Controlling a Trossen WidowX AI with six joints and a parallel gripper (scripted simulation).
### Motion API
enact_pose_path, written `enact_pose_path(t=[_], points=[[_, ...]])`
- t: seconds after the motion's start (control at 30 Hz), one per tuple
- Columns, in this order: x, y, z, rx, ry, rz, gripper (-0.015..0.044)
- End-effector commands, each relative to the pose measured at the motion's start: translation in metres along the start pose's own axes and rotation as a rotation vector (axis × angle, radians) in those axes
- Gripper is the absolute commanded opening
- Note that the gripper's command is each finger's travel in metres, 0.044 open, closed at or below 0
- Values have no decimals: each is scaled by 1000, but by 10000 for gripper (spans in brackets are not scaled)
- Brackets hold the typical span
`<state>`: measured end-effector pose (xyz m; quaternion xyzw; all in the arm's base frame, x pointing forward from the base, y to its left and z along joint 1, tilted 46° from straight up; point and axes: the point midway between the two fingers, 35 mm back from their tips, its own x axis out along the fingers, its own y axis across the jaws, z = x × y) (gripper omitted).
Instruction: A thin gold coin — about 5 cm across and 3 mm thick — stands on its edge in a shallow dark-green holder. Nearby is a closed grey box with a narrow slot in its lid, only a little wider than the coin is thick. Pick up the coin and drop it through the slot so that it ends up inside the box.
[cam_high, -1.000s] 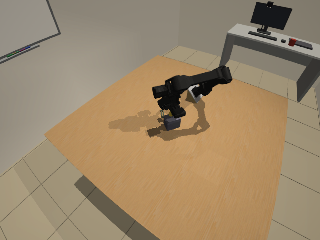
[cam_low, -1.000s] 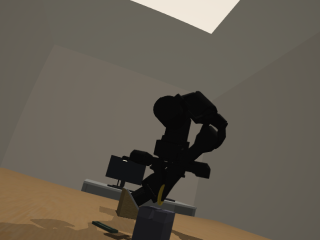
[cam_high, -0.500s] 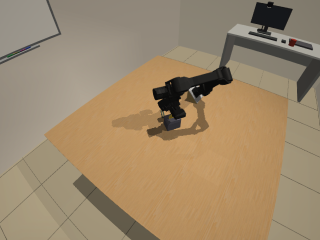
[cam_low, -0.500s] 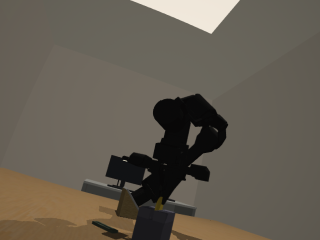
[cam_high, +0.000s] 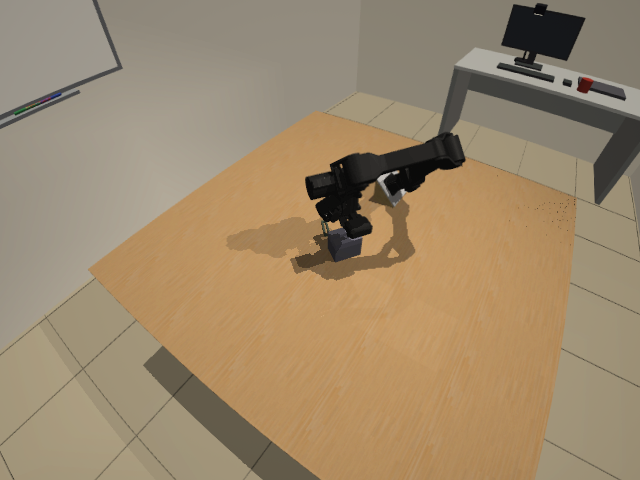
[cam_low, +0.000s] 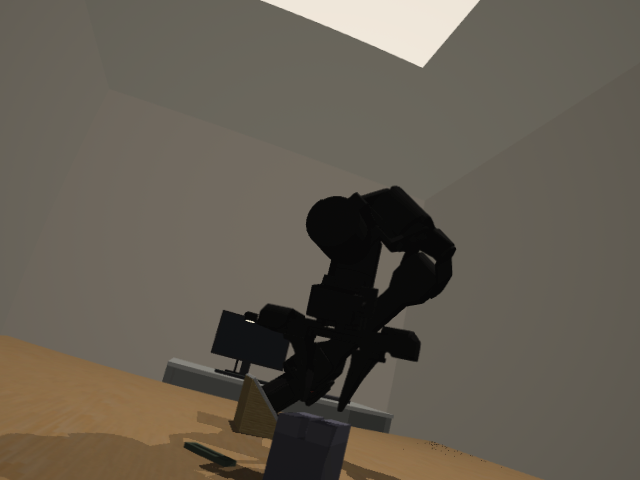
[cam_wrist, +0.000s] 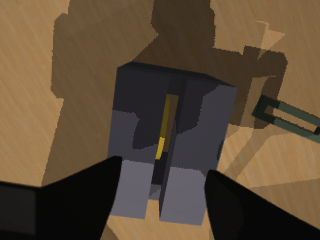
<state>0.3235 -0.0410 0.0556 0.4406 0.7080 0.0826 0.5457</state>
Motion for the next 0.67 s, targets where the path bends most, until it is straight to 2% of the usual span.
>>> enact_pose_path(t=[0.0,0.2,0.3,0.63], points=[[-11,-1,1,-2,-5,-2,292],[-28,-1,1,43,9,3,440],[-48,-3,0,115,31,13,440],[-49,-3,0,120,33,13,440]])
